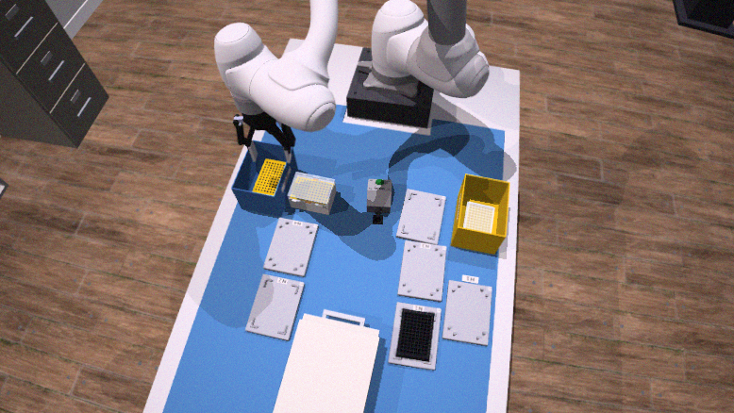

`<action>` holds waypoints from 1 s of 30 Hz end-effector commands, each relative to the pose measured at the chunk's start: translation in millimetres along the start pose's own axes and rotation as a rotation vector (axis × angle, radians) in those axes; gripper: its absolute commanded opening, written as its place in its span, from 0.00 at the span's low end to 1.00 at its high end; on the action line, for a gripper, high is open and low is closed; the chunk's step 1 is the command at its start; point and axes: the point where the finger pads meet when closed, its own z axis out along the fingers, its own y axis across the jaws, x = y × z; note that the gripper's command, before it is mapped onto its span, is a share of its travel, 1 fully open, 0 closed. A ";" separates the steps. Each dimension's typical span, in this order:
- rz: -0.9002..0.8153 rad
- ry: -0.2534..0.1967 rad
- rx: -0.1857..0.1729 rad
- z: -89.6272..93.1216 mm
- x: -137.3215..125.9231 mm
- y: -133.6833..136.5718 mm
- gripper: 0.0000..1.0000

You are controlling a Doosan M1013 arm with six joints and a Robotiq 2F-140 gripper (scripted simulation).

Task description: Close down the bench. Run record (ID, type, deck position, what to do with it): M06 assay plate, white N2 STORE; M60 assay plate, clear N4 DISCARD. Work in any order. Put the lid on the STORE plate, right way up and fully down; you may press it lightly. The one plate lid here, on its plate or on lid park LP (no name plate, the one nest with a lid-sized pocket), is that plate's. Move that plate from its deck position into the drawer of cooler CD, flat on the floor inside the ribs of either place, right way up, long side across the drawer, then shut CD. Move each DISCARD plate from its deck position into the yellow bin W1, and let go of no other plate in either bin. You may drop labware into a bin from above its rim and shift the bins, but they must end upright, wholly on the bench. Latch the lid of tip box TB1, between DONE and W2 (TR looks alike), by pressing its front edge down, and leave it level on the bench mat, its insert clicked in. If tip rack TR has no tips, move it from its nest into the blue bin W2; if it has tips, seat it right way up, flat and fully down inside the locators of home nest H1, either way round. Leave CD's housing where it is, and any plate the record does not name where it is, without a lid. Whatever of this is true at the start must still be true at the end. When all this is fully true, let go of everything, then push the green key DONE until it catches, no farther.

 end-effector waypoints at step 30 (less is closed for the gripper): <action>0.000 0.000 0.000 -7.6 -0.4 -115.8 0.00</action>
